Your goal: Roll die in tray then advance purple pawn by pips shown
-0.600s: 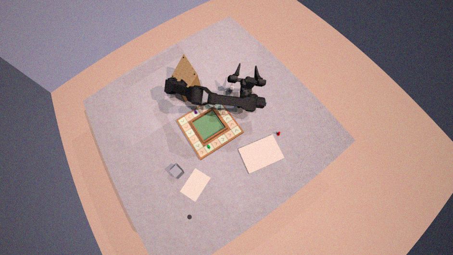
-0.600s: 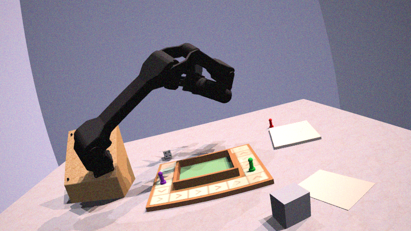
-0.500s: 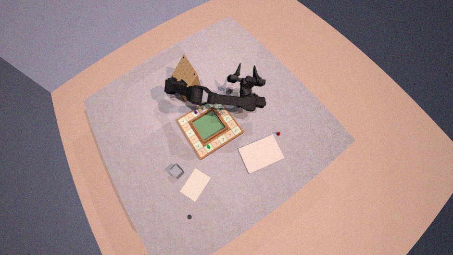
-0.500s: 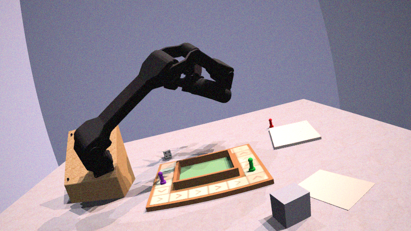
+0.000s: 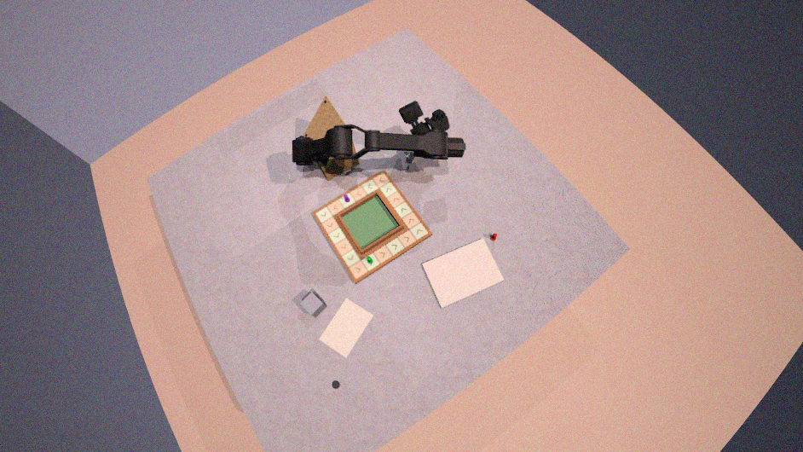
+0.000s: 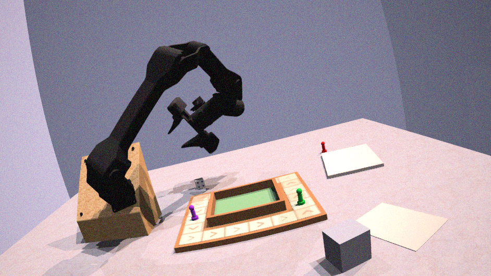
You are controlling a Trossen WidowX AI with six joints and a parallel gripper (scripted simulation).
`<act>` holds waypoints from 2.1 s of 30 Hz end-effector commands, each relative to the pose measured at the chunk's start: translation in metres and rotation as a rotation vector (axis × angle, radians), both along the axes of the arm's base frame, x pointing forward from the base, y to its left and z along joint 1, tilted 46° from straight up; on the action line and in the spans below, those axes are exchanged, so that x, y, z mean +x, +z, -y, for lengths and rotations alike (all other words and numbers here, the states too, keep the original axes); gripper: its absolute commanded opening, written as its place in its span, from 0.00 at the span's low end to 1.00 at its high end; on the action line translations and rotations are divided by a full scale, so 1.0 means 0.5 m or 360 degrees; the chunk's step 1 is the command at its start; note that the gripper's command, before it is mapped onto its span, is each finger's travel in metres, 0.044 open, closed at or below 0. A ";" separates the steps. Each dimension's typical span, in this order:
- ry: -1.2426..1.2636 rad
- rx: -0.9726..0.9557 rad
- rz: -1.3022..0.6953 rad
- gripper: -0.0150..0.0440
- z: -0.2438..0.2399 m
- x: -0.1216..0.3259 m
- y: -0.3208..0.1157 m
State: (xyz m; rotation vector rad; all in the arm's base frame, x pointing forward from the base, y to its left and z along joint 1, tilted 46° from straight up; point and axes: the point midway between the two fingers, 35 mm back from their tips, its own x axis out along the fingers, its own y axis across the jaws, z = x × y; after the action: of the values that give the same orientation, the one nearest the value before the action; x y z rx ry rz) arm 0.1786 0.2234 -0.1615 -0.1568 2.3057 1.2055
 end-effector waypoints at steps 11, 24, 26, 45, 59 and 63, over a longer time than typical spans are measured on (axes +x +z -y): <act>-0.0443 -0.2017 0.1562 0.72 0.157 -0.004 -0.043; -0.0460 -0.2026 0.1587 0.72 0.155 -0.003 -0.044; -0.0460 -0.2026 0.1587 0.72 0.155 -0.003 -0.044; -0.0460 -0.2028 0.1588 0.72 0.203 -0.014 -0.095; -0.0460 -0.2029 0.1588 0.50 0.220 -0.018 -0.111; -0.0460 -0.2029 0.1588 0.42 0.220 -0.018 -0.111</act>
State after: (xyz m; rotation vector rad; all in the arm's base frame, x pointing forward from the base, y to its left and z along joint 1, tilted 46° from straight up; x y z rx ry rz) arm 0.1693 0.1139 -0.2164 -0.6447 1.6910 -0.5649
